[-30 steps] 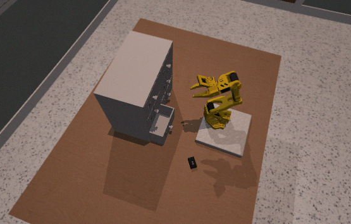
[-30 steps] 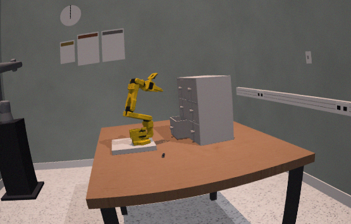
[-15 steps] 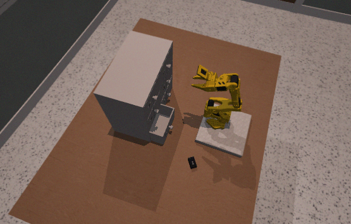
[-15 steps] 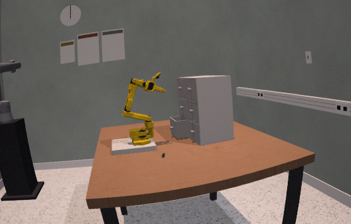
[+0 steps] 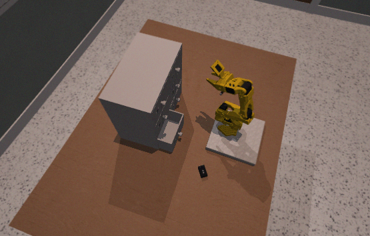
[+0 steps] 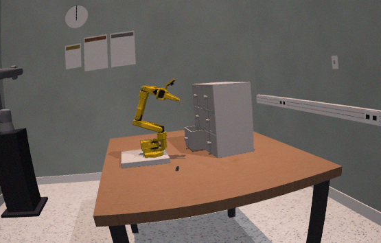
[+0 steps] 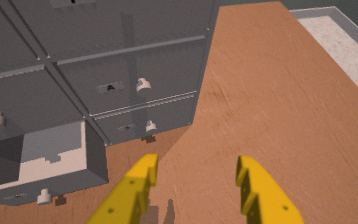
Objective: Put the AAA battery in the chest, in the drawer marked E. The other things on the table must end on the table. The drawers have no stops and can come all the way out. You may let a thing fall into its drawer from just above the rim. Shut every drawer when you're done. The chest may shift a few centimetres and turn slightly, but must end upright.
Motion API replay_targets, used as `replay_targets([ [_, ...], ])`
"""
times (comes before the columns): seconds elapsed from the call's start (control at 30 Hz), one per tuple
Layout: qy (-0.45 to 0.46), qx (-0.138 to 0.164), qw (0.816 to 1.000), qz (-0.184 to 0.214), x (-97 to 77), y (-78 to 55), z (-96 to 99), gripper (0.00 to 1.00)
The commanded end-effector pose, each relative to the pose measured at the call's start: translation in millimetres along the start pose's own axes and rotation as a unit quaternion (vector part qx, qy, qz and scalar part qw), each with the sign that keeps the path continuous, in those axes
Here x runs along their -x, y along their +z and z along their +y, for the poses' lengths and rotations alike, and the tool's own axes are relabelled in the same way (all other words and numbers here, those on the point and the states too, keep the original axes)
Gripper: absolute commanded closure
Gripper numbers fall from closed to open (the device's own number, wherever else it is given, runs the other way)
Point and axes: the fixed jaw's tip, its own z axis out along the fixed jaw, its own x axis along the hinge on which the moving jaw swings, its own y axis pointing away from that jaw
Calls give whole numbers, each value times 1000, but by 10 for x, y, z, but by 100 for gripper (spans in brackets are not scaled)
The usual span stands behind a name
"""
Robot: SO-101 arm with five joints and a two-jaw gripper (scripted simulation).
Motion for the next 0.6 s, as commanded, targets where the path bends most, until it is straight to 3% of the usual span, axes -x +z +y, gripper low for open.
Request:
replay_targets([
  [0.0, 29, -60, 998, 4, -1, -3, -163, 81],
  [0.33, 96, -208, 973, 8, -50, -87, -547, 81],
  [0.4, 96, -208, 973, 8, -50, -87, -547, 81],
  [0.57, 128, -280, 952, 10, -92, -170, -723, 81],
])
